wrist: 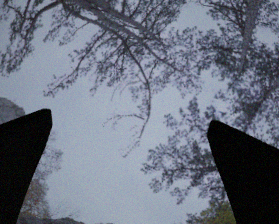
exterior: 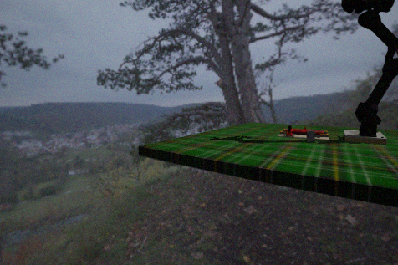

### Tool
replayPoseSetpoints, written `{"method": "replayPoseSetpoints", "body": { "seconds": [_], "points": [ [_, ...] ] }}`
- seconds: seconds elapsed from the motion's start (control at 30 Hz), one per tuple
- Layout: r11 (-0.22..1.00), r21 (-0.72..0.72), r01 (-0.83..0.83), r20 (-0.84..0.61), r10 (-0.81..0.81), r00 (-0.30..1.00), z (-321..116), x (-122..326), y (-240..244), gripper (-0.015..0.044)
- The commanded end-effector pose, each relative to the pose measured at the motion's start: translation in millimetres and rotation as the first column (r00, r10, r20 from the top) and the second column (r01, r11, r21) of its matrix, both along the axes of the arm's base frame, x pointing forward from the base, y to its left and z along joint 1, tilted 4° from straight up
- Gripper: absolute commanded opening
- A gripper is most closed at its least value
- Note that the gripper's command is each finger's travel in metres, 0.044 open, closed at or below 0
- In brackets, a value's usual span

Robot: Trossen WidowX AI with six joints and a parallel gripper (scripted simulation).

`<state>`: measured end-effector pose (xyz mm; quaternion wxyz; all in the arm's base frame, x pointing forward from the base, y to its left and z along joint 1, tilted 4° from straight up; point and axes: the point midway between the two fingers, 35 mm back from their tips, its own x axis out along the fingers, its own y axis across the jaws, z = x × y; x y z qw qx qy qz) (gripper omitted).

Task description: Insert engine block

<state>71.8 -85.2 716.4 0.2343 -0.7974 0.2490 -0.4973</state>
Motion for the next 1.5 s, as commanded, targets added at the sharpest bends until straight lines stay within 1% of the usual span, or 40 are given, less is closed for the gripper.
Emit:
{"method": "replayPoseSetpoints", "body": {
  "seconds": [0.0,0.1,0.27,0.5,0.73,1.13,1.47],
  "points": [
    [0.996,-0.089,0.022,-0.07,-0.029,0.997,0.1,21.0,17.6,0.044],
    [0.987,-0.155,0.033,-0.119,-0.052,0.992,-0.8,35.2,29.8,0.044],
    [0.969,-0.242,0.055,-0.123,-0.087,0.989,-1.9,46.0,42.3,0.044],
    [0.917,-0.398,0.024,-0.254,-0.135,0.958,-13.3,89.2,74.0,0.044],
    [0.838,-0.544,-0.044,-0.379,-0.199,0.904,-34.3,134.2,105.9,0.044],
    [0.655,-0.72,-0.232,-0.549,-0.332,0.767,-93.1,205.3,155.9,0.044],
    [0.466,-0.765,-0.445,-0.636,-0.436,0.637,-161.1,251.2,194.1,0.044]
  ]
}}
